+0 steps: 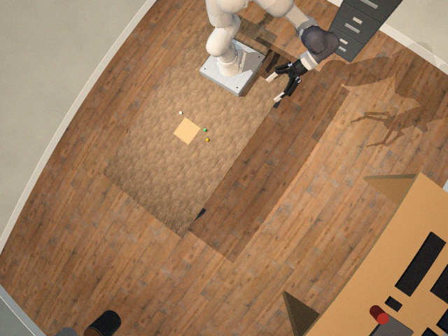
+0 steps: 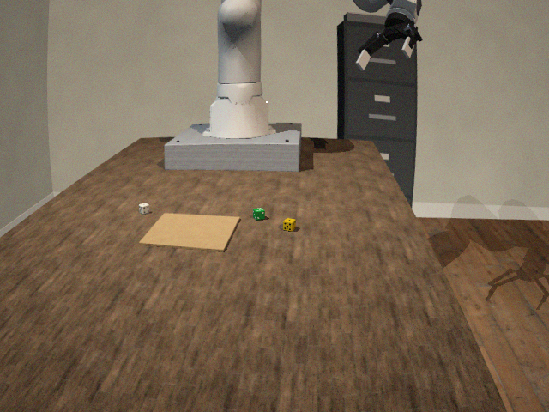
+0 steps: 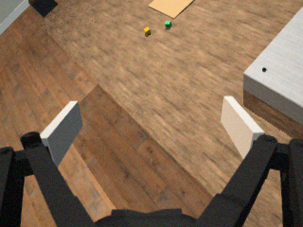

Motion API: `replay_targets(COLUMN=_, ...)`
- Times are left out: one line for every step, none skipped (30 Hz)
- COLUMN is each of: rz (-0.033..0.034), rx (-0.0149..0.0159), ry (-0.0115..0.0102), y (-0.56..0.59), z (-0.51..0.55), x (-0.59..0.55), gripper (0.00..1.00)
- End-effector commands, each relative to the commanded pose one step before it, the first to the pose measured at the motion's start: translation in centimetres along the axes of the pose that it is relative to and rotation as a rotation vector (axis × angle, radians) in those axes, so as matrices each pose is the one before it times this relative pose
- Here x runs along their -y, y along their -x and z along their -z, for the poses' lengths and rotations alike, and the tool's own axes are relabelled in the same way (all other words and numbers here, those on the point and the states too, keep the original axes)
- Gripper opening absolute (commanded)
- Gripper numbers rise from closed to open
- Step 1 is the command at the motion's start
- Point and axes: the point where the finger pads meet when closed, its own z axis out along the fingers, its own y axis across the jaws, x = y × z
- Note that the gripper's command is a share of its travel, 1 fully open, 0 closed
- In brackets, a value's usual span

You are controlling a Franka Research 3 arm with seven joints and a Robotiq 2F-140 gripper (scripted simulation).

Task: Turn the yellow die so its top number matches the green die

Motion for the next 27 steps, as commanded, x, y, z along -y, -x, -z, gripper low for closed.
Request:
replay_targets(rz=-0.00009, rx=0.00009, ry=-0.00003, y=-0.002, z=0.005, x=0.004, gripper=1.00)
replay_targets(rz=0.00000, rx=0.00000, ry=0.00000, y=0.000, z=0.000, x=0.000, gripper=1.00)
replay_targets(rz=0.00000, rx=0.00000, ry=0.00000, y=0.000, z=0.000, x=0.000, gripper=1.00)
replay_targets(rz=0.00000, rx=0.00000, ry=0.00000, y=0.000, z=0.000, x=0.000, gripper=1.00)
replay_targets(rz=0.00000, rx=0.00000, ry=0.00000, y=0.000, z=0.000, x=0.000, gripper=1.00)
replay_targets(rz=0.00000, rx=0.00000, ry=0.00000, y=0.000, z=0.000, x=0.000, gripper=1.00)
replay_targets(rz=0.00000, rx=0.00000, ry=0.00000, y=0.000, z=0.000, x=0.000, gripper=1.00)
replay_targets(rz=0.00000, rx=0.00000, ry=0.00000, y=0.000, z=0.000, x=0.000, gripper=1.00)
replay_targets(rz=0.00000, rx=0.00000, ry=0.00000, y=0.000, z=0.000, x=0.000, gripper=1.00)
replay_targets(rz=0.00000, rx=0.00000, ry=0.00000, y=0.000, z=0.000, x=0.000, gripper=1.00)
replay_targets(rz=0.00000, rx=0.00000, ry=0.00000, y=0.000, z=0.000, x=0.000, gripper=1.00)
replay_targets(rz=0.00000, rx=0.00000, ry=0.00000, y=0.000, z=0.000, x=0.000, gripper=1.00)
replay_targets(rz=0.00000, rx=0.00000, ry=0.00000, y=0.000, z=0.000, x=0.000, gripper=1.00)
replay_targets(rz=0.00000, rx=0.00000, ry=0.00000, y=0.000, z=0.000, x=0.000, gripper=1.00)
replay_targets(rz=0.00000, rx=0.00000, ry=0.00000, y=0.000, z=0.000, x=0.000, gripper=1.00)
replay_targets(rz=0.00000, rx=0.00000, ry=0.00000, y=0.000, z=0.000, x=0.000, gripper=1.00)
replay_targets(rz=0.00000, rx=0.00000, ry=0.00000, y=0.000, z=0.000, x=0.000, gripper=1.00)
replay_targets(rz=-0.00036, rx=0.00003, ry=0.00019, y=-0.003, z=-0.008, x=0.006, gripper=1.00)
replay_targets(rz=-0.00240, rx=0.00018, ry=0.00128, y=-0.019, z=-0.052, x=0.038, gripper=1.00)
replay_targets(rz=-0.00620, rx=0.00046, ry=0.00332, y=-0.048, z=-0.134, x=0.099, gripper=1.00)
replay_targets(rz=-0.01147, rx=0.00083, ry=0.00613, y=-0.090, z=-0.248, x=0.183, gripper=1.00)
replay_targets(rz=-0.01795, rx=0.00125, ry=0.00957, y=-0.141, z=-0.387, x=0.285, gripper=1.00)
replay_targets(rz=-0.02539, rx=0.00166, ry=0.01349, y=-0.199, z=-0.546, x=0.403, gripper=1.00)
replay_targets(rz=-0.03357, rx=0.00201, ry=0.01775, y=-0.262, z=-0.719, x=0.533, gripper=1.00)
replay_targets(rz=-0.04227, rx=0.00223, ry=0.02222, y=-0.328, z=-0.900, x=0.673, gripper=1.00)
replay_targets(rz=-0.05131, rx=0.00227, ry=0.02675, y=-0.394, z=-1.083, x=0.819, gripper=1.00)
replay_targets(rz=-0.03494, rx=0.00127, ry=0.01808, y=-0.260, z=-0.728, x=0.567, gripper=1.00)
